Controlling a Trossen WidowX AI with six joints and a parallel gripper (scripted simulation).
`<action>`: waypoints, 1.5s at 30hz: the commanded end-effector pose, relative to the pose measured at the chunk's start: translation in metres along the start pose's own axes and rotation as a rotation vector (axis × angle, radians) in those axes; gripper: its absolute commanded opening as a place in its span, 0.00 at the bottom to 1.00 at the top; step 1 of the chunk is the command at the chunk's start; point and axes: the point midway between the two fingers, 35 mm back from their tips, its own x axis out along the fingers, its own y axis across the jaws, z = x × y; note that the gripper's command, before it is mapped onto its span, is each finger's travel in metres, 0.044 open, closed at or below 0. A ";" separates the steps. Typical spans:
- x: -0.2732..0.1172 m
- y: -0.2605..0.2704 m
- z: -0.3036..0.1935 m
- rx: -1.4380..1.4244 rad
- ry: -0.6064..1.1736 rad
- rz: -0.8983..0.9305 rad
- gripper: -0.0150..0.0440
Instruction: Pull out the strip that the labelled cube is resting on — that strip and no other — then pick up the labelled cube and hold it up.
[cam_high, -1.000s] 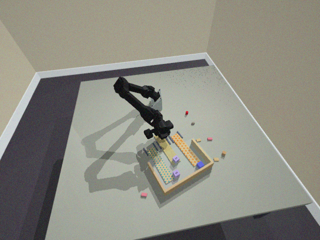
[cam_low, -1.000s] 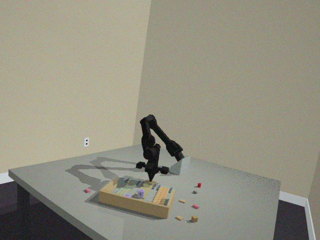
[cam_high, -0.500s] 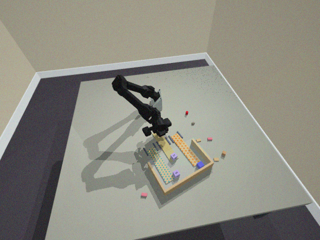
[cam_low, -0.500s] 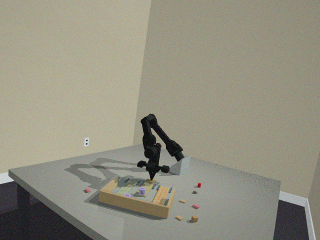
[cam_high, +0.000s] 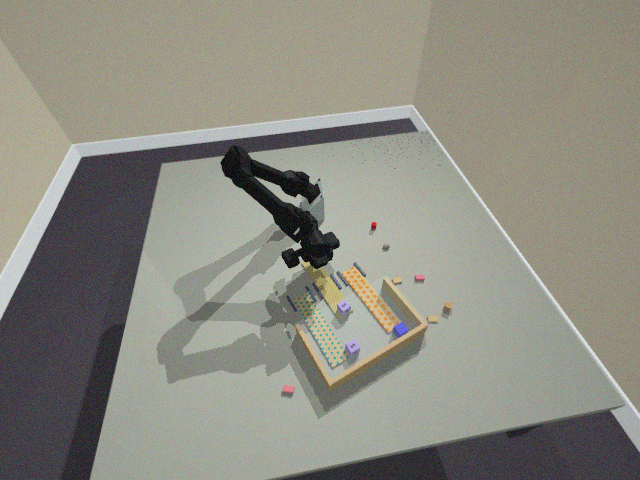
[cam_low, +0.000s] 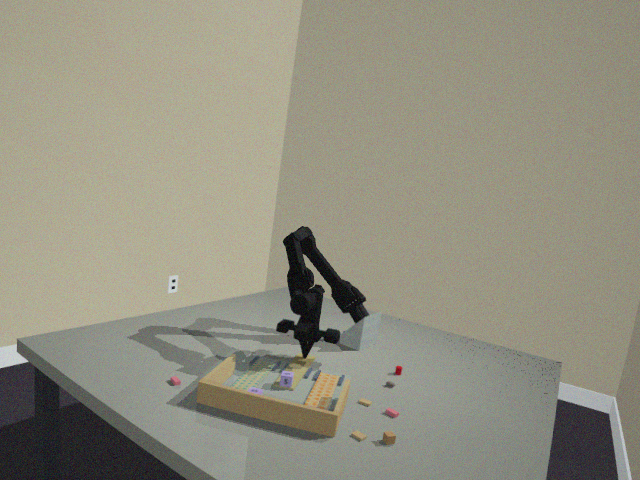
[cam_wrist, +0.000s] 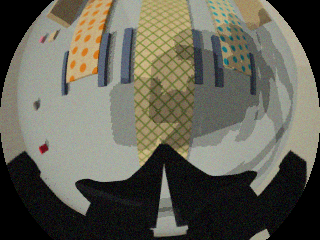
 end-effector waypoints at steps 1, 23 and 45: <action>0.005 0.001 -0.015 -0.016 0.027 -0.002 0.25; 0.005 0.001 -0.046 -0.017 0.028 -0.002 0.25; 0.004 0.000 -0.065 -0.018 0.029 -0.002 0.25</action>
